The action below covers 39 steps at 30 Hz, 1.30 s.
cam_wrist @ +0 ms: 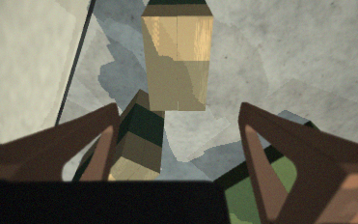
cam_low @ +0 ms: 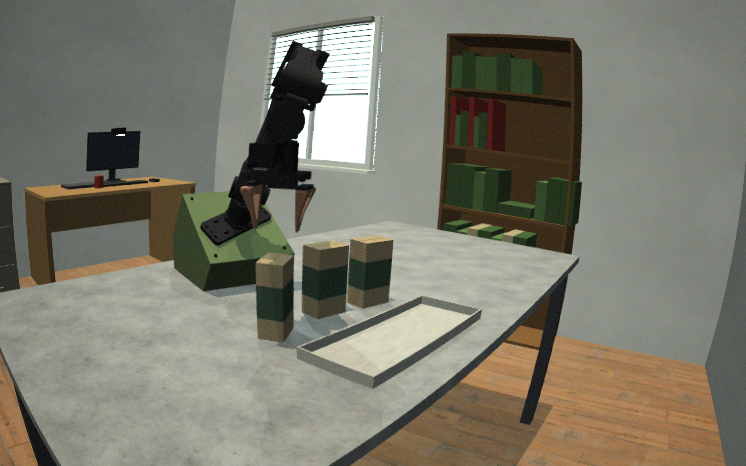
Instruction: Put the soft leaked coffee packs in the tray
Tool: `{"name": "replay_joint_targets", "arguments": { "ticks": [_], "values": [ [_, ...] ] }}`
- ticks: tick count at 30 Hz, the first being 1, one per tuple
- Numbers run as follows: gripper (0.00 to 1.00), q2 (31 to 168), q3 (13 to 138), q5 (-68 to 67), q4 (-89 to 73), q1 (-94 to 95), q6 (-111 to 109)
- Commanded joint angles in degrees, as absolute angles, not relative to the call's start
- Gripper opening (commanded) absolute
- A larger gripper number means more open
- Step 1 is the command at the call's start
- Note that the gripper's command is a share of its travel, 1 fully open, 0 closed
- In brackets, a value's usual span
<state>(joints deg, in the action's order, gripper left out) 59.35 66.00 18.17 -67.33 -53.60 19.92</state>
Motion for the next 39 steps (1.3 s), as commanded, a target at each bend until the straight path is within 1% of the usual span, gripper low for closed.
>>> {"name": "replay_joint_targets", "arguments": {
  "ticks": [1,5,6,17,20,39],
  "values": [
    [0.77,59.78,68.07,18.48,-67.80,-54.42,19.80],
    [0.77,60.15,67.70,18.19,-66.14,-53.64,20.38],
    [0.77,60.28,64.84,17.79,-65.63,-52.84,20.62],
    [0.77,61.82,58.84,16.17,-57.31,-49.58,23.55],
    [0.77,59.72,61.16,16.09,-57.07,-49.98,23.74],
    [0.77,60.41,61.07,15.97,-56.84,-49.96,23.60]
  ]
}}
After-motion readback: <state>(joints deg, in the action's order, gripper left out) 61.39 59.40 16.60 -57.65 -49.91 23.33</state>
